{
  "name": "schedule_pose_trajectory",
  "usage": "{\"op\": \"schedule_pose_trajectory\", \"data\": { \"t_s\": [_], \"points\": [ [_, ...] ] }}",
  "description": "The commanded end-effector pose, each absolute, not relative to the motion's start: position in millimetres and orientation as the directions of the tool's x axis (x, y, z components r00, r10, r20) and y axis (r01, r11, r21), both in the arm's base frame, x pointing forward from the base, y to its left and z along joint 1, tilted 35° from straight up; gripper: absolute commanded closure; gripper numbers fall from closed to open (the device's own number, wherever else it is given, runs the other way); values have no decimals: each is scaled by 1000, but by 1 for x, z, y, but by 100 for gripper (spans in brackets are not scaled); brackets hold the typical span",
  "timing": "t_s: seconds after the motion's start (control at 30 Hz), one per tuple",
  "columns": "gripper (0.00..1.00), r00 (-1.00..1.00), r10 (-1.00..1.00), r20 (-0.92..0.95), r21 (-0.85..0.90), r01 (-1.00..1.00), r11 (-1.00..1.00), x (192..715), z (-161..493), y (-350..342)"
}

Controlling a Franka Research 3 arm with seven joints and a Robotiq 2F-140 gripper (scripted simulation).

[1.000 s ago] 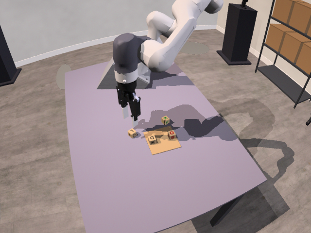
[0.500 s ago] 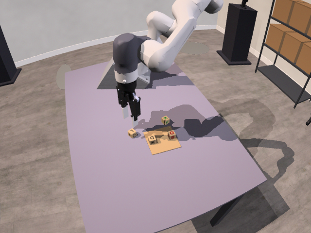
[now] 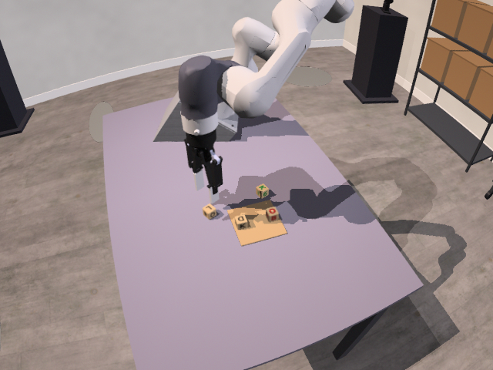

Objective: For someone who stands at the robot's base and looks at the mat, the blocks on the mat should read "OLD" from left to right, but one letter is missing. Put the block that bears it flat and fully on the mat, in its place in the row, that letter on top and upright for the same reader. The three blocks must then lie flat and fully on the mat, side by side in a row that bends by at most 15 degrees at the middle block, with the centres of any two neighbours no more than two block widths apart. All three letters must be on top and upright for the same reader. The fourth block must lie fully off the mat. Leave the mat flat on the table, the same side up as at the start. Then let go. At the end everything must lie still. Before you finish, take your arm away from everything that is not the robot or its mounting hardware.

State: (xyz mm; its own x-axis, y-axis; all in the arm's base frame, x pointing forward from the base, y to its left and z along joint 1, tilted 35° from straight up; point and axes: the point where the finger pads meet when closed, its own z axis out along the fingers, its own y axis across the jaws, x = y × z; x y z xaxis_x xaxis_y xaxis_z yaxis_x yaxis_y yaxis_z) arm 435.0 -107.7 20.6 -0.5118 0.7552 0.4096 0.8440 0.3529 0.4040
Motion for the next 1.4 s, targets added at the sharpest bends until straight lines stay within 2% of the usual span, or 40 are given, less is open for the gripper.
{"op": "schedule_pose_trajectory", "data": {
  "t_s": [0.0,1.37],
  "points": [
    [60,-517,754,405,408,840,358,437,17,-105],
    [60,-517,754,405,408,840,358,445,-16,-82]
  ]
}}
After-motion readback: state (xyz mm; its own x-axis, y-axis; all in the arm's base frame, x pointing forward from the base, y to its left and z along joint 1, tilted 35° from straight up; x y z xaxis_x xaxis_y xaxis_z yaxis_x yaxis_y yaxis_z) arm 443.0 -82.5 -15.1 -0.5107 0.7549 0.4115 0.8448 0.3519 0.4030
